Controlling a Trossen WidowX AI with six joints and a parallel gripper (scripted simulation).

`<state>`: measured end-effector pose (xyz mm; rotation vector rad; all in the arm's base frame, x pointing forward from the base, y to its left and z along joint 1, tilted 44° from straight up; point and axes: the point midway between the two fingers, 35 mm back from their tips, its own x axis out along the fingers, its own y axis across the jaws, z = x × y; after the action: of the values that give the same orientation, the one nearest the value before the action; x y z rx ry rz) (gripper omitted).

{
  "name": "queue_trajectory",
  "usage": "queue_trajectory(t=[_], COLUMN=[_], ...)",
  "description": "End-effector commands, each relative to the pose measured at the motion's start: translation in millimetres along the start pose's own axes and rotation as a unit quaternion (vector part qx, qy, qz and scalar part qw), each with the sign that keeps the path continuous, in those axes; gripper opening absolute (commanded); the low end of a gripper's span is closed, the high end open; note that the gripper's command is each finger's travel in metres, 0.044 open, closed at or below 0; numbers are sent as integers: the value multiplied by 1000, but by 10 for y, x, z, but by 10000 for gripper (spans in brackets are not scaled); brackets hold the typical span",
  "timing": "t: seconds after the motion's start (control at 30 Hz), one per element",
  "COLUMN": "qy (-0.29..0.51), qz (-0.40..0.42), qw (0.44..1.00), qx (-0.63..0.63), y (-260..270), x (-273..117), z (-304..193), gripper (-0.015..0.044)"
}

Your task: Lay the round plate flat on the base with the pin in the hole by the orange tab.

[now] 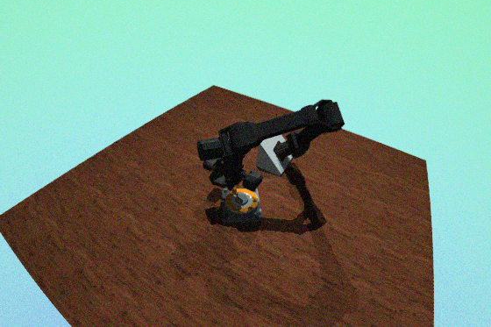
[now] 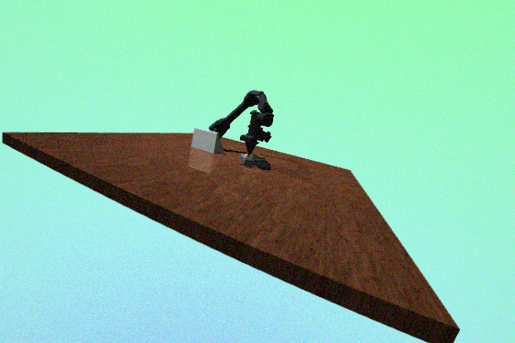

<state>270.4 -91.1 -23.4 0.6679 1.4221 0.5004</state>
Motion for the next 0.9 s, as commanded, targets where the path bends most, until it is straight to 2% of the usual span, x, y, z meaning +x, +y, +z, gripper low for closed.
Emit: queue_trajectory(t=[0.0,0.87], qy=[8,8], qz=[2,2], qw=[1000,1000], qx=[2,3], y=[22,135], x=[25,20], z=[-82,-240], gripper=[0,0])
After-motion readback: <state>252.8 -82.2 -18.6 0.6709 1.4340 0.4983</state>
